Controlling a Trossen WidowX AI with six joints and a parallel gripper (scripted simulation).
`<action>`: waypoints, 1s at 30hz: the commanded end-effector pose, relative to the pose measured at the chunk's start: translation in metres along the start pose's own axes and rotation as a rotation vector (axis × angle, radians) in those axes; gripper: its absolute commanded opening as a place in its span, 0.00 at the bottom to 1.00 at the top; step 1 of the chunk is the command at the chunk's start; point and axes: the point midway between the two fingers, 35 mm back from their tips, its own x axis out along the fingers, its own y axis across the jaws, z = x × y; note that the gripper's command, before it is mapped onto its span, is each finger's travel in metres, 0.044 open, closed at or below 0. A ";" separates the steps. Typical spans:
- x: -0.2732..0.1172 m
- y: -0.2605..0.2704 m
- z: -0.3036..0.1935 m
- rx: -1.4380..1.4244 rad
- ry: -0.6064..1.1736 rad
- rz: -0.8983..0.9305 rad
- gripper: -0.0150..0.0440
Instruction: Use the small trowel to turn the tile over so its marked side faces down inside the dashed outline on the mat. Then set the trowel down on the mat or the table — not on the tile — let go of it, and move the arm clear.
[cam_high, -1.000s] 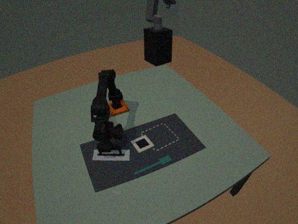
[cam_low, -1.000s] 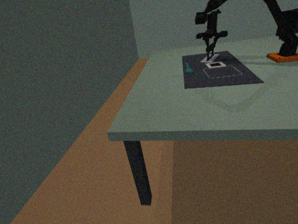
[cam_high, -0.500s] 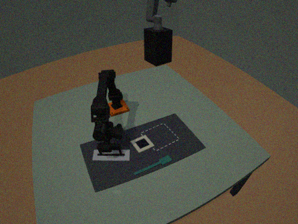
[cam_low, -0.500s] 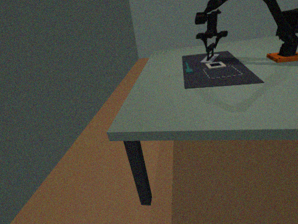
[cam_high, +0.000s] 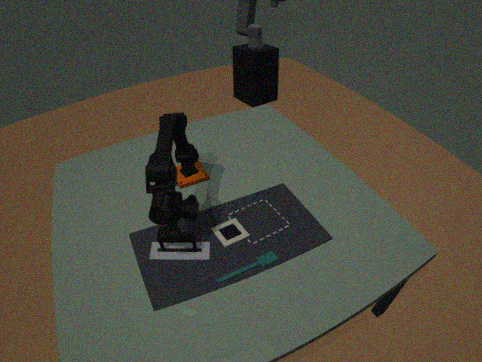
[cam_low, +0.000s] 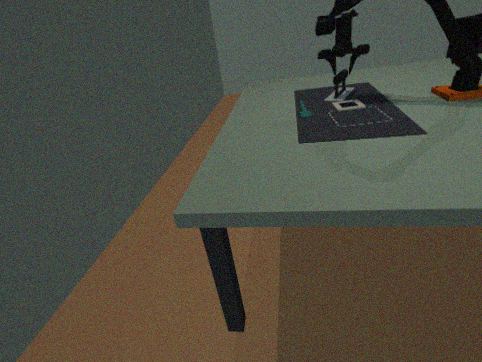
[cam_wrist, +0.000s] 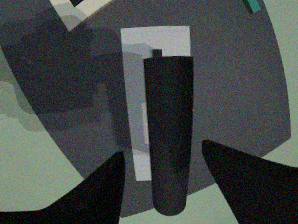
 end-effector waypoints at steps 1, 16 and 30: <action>-0.027 0.000 0.000 -0.015 0.001 -0.023 0.71; -0.015 -0.002 0.000 0.001 0.001 -0.023 0.71; 0.008 -0.004 0.000 0.032 0.000 -0.023 0.71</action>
